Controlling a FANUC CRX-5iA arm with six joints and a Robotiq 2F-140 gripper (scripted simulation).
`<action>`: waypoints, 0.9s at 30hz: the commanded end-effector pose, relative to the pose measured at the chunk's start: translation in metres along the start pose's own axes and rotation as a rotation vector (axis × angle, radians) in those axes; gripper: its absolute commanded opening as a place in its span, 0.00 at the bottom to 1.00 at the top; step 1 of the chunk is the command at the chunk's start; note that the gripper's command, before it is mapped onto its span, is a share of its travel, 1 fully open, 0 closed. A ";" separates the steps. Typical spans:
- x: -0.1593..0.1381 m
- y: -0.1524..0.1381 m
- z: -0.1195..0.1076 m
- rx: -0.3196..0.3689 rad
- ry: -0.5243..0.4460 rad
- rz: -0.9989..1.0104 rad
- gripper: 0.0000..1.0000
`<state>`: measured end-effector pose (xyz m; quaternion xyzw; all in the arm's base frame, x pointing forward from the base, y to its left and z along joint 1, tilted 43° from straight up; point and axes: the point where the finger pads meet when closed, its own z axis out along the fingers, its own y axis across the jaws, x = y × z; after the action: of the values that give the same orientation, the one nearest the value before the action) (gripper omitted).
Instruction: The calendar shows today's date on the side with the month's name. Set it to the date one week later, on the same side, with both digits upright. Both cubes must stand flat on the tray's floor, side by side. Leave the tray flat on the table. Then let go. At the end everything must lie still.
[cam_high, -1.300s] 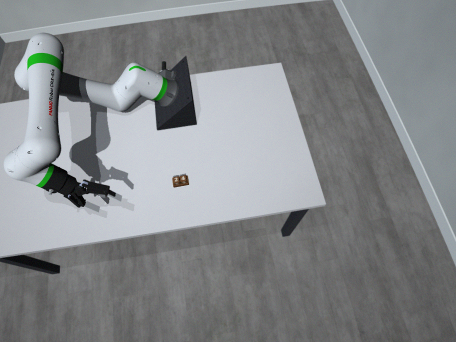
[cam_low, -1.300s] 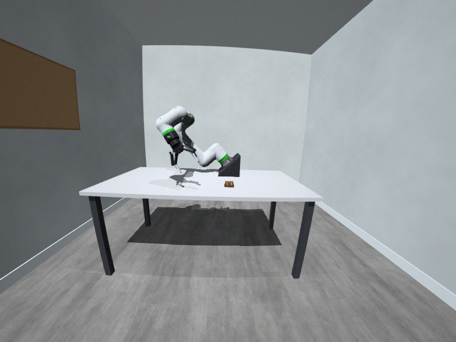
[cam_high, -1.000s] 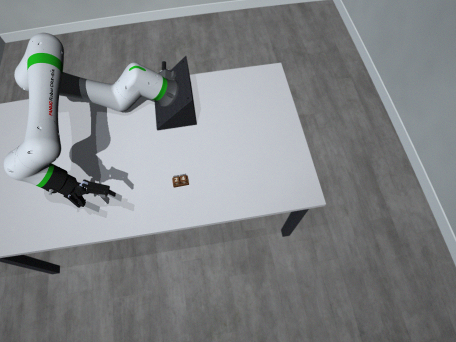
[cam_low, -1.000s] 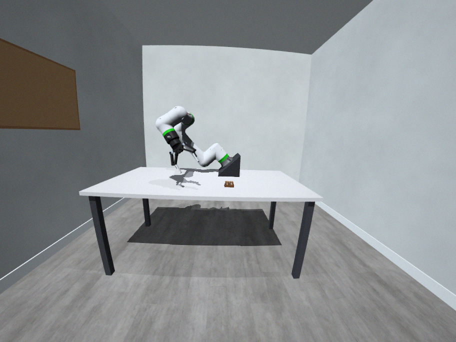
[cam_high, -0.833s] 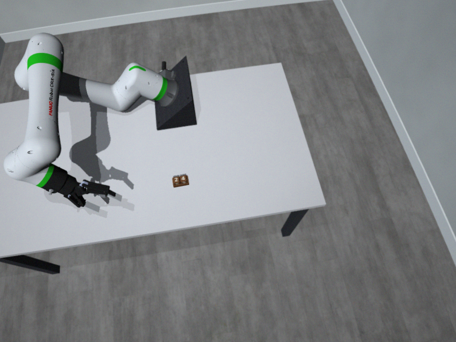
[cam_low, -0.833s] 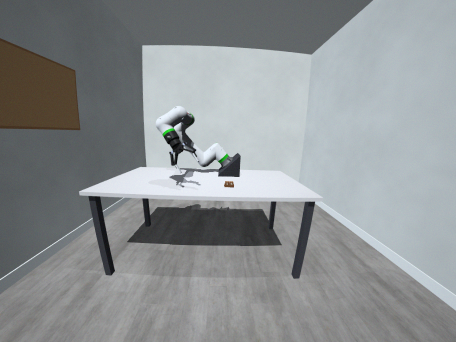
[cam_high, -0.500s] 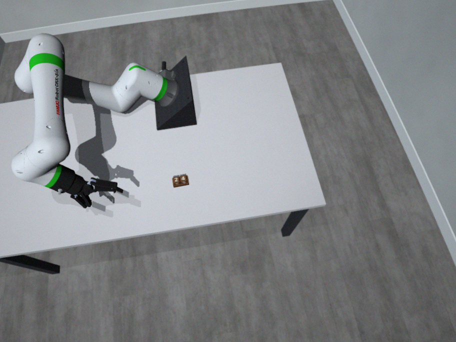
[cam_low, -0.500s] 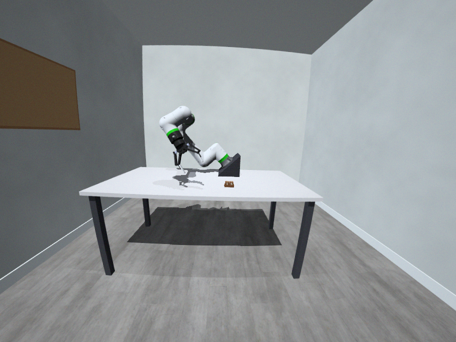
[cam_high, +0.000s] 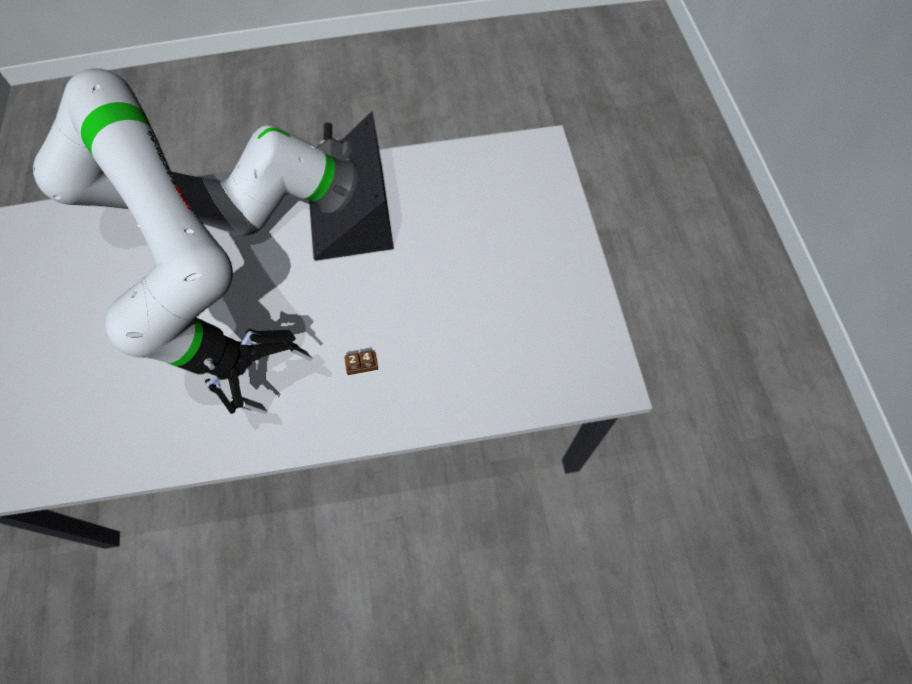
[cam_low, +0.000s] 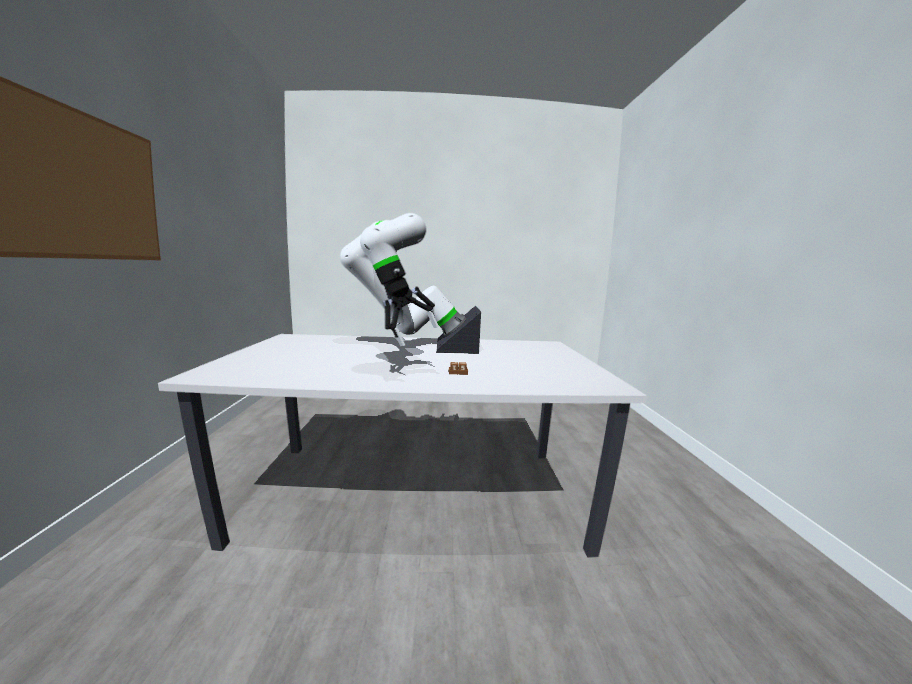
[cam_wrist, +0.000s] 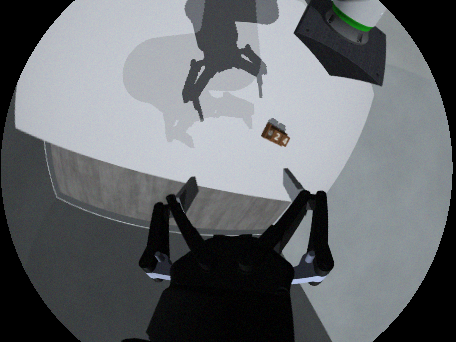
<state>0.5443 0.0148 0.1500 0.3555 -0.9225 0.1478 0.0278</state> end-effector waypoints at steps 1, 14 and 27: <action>-0.003 0.029 0.014 0.030 0.062 -0.160 1.00; -0.001 0.097 0.043 0.116 0.240 -0.603 1.00; 0.007 0.146 0.059 0.205 0.414 -1.000 1.00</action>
<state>0.4535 0.0903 0.0630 0.6917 -0.6336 0.2632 0.2254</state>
